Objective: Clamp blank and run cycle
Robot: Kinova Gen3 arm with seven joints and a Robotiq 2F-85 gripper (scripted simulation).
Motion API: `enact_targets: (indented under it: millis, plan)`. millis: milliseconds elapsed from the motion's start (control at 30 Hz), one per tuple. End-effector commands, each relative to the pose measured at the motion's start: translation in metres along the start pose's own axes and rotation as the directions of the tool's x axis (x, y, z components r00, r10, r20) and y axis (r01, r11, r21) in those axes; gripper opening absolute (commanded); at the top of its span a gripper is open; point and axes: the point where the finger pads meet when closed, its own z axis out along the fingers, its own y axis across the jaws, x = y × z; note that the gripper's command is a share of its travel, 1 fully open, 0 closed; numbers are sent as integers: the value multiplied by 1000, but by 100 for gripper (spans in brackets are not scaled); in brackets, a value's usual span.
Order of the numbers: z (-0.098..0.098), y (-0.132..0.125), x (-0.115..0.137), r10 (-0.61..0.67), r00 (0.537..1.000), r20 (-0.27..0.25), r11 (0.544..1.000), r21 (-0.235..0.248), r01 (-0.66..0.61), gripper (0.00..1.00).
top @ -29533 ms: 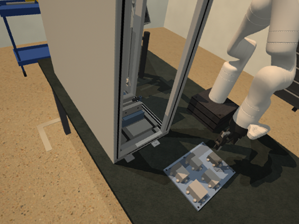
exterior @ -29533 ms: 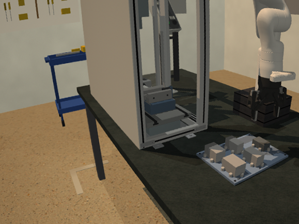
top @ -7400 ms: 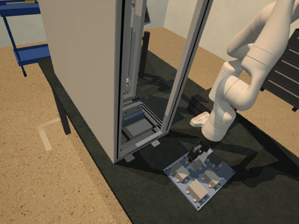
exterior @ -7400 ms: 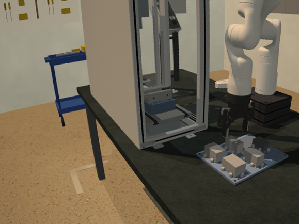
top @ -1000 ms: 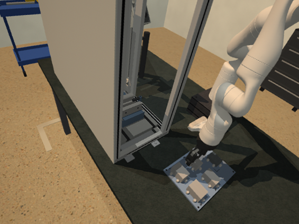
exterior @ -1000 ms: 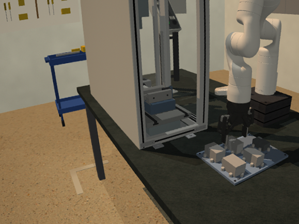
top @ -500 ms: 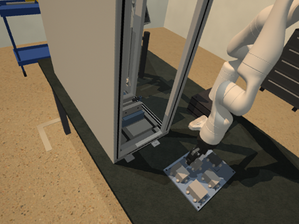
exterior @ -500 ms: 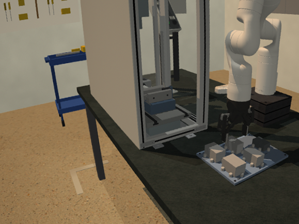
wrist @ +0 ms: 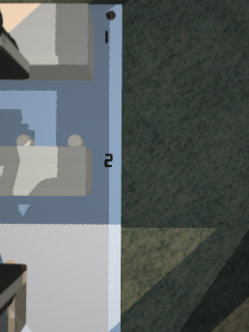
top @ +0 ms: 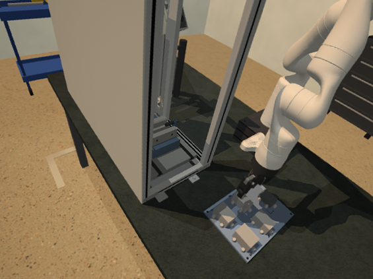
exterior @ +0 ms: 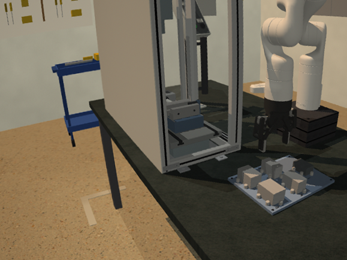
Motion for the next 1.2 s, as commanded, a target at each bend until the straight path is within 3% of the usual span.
enact_targets:
  millis: [0, 100, 1067, 1167]
  plan:
    - [-14, -1, 0, 0, 1000, 1, 1000, 2, 0, 100]
    - [-36, -1, 0, 0, 1000, 1, 1000, 2, 0, 100]
    - [-35, -1, 0, 0, 1000, 1, 1000, 1, 0, 100]
    - [-35, -21, -22, 0, 1000, 1, 1000, 1, 0, 100]
